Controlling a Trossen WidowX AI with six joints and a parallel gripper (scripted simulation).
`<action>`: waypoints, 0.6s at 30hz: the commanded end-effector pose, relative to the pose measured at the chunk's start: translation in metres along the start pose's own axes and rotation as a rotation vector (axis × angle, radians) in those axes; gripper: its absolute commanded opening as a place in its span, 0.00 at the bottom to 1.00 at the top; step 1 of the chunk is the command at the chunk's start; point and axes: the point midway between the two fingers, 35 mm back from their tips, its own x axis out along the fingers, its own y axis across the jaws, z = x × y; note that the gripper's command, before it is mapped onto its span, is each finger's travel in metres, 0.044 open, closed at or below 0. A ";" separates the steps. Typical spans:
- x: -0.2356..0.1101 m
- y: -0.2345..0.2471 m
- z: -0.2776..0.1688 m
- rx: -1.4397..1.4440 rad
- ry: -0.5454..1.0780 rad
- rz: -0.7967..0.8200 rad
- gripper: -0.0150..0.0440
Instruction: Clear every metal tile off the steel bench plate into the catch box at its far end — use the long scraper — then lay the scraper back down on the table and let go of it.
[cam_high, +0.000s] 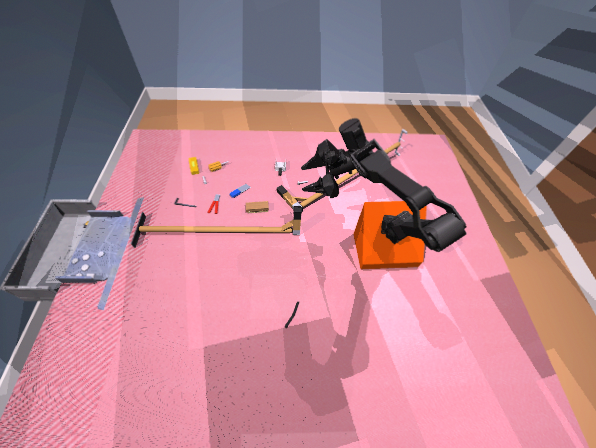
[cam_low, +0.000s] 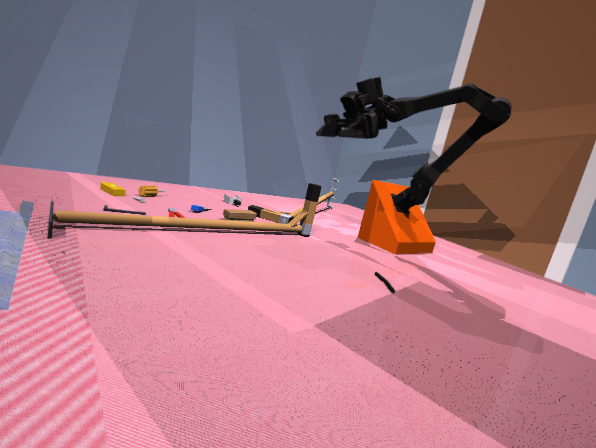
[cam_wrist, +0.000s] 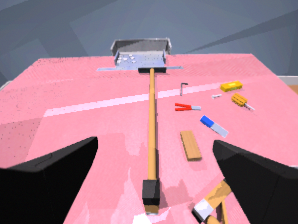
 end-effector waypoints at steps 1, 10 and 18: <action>-0.016 0.003 0.020 -0.012 -0.065 0.010 1.00; -0.054 0.009 0.051 -0.030 -0.186 0.022 1.00; -0.090 0.018 0.072 -0.056 -0.280 0.031 1.00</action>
